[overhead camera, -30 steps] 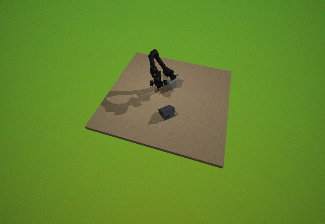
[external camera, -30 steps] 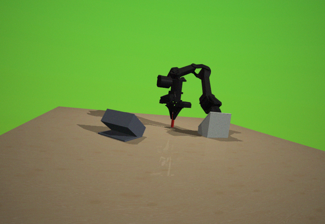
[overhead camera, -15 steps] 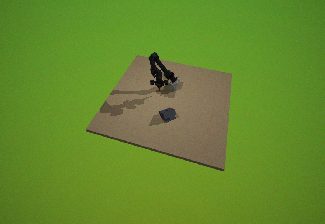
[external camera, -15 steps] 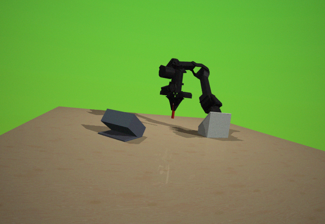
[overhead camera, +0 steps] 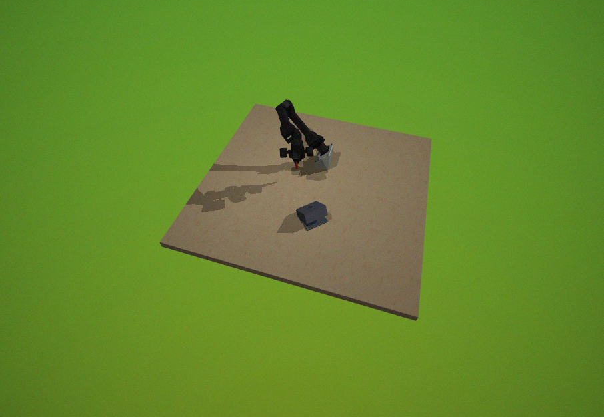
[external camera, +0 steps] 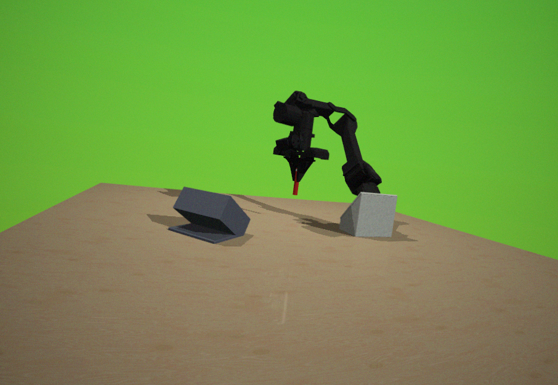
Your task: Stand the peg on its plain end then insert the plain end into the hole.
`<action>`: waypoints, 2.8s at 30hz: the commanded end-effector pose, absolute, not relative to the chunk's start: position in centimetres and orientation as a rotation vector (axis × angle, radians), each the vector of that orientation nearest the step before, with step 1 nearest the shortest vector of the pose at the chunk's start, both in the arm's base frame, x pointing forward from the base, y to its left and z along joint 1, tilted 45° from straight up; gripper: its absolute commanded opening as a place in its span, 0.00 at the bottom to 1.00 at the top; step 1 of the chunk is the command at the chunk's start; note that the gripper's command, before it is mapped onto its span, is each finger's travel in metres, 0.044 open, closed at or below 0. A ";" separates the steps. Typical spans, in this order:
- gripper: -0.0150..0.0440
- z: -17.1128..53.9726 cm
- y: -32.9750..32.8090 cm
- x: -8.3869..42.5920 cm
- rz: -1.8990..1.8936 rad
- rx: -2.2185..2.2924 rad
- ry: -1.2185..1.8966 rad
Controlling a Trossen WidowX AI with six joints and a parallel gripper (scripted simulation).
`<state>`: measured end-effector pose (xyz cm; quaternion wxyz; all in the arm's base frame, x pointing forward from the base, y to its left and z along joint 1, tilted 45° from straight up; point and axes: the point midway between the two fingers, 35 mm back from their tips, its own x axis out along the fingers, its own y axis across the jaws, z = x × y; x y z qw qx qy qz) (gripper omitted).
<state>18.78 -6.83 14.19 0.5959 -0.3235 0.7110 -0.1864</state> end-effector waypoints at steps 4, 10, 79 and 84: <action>0.25 13.7 -6.2 20.6 -0.365 -0.759 1.640; 0.25 13.4 -5.7 22.1 -0.312 -0.766 1.621; 0.25 10.4 -0.7 38.8 0.175 -0.960 1.273; 0.25 9.5 -1.0 39.4 0.178 -0.962 1.269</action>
